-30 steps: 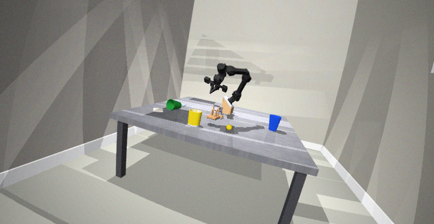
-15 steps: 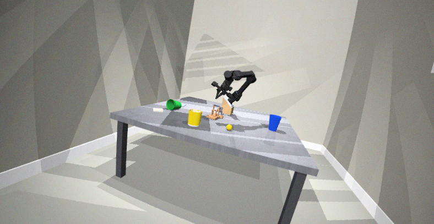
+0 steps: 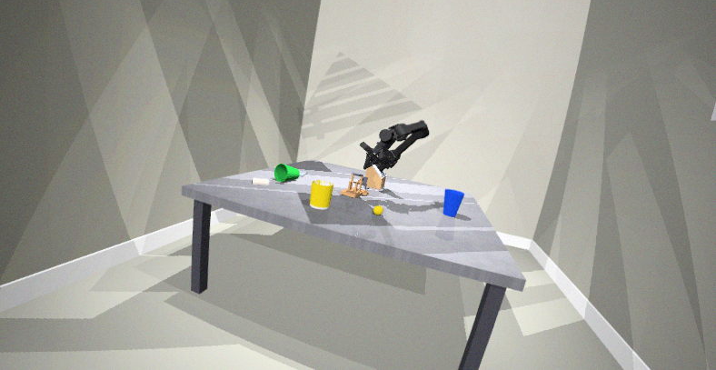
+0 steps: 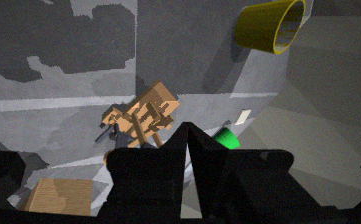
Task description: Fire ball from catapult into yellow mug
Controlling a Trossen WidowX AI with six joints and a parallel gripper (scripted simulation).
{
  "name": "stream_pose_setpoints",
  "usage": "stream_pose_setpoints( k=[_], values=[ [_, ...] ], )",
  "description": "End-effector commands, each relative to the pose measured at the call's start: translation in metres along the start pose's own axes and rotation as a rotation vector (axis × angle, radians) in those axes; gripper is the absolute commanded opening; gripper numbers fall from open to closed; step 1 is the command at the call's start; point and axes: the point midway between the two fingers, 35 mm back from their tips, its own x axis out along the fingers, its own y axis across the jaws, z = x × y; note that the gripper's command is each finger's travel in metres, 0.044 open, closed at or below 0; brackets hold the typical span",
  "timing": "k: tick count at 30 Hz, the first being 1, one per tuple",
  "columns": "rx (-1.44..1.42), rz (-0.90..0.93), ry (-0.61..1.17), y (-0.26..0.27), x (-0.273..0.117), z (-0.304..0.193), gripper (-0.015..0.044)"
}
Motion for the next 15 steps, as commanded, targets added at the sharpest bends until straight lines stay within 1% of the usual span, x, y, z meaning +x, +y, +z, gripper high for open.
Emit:
stream_pose_setpoints(
  k=[1,15],
  values=[
    [-0.097,0.010,0.056,0.018,0.000,-0.010,0.0000],
    [-0.483,0.068,0.251,0.078,-0.006,-0.054,0.0000]
  ],
)
